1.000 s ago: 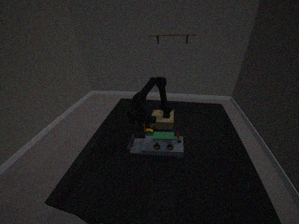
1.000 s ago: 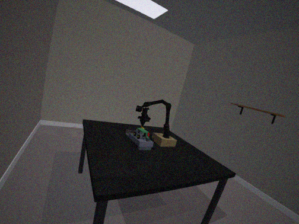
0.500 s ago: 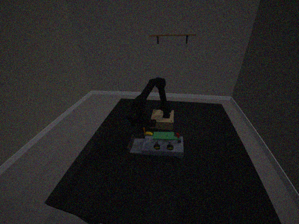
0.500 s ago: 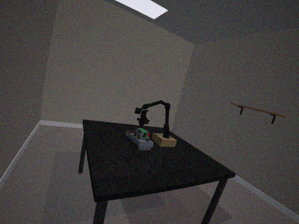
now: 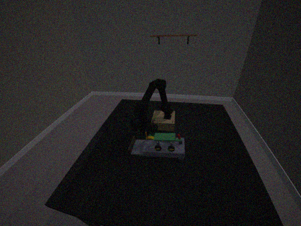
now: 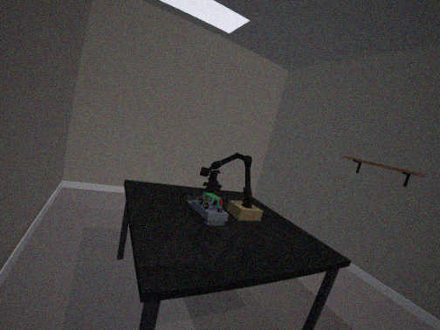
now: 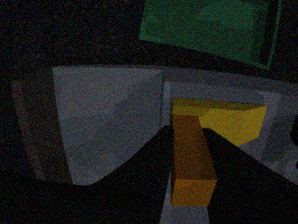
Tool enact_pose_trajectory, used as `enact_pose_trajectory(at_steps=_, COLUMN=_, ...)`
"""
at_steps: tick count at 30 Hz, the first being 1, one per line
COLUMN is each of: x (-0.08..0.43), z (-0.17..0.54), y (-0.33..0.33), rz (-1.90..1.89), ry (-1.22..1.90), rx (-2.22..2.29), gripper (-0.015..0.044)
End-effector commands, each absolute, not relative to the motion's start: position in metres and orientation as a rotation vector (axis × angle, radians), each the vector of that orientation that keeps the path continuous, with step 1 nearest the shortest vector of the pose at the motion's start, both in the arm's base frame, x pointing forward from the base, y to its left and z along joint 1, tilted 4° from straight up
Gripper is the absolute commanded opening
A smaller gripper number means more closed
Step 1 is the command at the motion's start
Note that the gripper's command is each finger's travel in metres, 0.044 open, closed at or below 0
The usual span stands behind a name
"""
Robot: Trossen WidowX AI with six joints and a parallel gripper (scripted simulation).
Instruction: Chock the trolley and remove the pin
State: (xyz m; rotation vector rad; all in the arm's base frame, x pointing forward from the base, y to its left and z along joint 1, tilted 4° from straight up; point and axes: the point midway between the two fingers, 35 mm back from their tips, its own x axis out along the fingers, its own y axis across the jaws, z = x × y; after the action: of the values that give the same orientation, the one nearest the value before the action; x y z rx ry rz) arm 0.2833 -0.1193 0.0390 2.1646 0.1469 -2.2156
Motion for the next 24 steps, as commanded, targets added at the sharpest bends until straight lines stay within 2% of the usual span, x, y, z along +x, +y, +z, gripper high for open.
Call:
enact_pose_trajectory(at_steps=1, x=0.283, z=0.036, y=-0.117, rz=-2.221, ry=0.152, rx=2.169, gripper=0.0)
enact_pose_trajectory(at_steps=24, x=0.281, z=0.037, y=-0.097, rz=-2.221, ry=0.154, rx=2.17, gripper=0.0)
